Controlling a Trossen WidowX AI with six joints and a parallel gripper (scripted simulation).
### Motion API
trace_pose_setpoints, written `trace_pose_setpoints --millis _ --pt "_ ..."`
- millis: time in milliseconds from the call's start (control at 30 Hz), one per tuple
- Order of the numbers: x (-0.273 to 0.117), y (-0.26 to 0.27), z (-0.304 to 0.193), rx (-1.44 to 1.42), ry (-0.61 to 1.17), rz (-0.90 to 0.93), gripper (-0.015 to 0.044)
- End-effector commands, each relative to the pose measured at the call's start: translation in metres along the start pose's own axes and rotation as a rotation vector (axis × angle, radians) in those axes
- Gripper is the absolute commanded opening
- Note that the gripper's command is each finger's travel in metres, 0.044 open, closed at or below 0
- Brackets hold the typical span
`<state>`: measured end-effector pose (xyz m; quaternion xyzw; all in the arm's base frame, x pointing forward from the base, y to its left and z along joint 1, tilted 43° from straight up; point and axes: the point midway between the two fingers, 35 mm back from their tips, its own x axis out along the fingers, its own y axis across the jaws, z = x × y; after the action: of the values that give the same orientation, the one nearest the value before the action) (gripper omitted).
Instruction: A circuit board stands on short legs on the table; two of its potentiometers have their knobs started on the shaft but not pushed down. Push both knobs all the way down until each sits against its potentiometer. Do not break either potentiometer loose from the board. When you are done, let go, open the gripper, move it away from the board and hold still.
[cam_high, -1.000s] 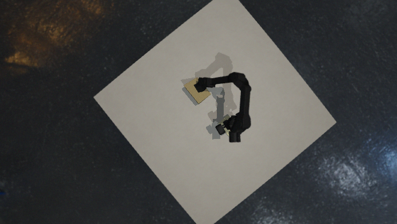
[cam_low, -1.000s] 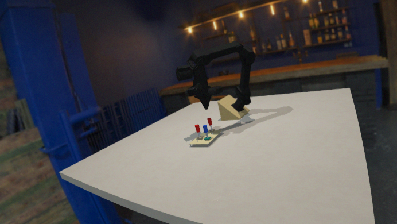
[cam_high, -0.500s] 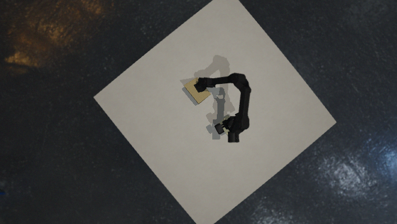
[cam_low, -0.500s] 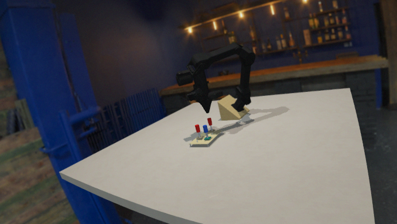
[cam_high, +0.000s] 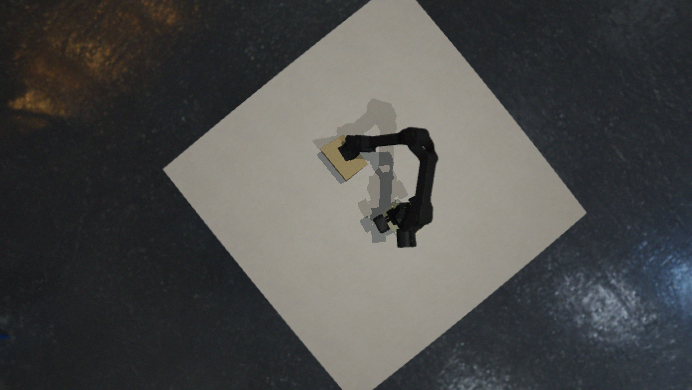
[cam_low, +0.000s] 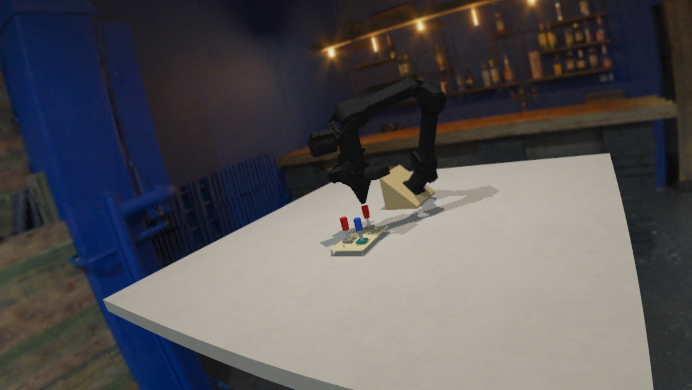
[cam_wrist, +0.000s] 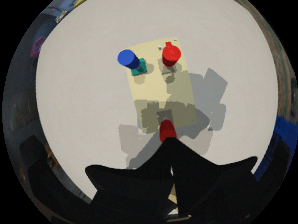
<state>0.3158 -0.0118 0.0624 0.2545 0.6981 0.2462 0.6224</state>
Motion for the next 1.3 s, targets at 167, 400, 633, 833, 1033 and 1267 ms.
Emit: trace_pose_setpoints --millis 167,400,633,833,1033,1267 --pt "0.0023 0.0015 0.0001 0.001 -0.003 0.001 0.0000" --pt "0.0041 0.0015 0.0001 0.001 -0.003 0.002 0.0000" --pt "0.0060 0.0015 0.0001 0.001 -0.003 0.002 0.0000" --pt "0.0076 0.0015 0.0001 0.001 -0.003 0.002 0.0000" --pt "0.0075 0.0015 0.0001 0.001 -0.003 0.002 0.0000" --pt "0.0075 0.0015 0.0001 0.001 -0.003 0.002 0.0000"
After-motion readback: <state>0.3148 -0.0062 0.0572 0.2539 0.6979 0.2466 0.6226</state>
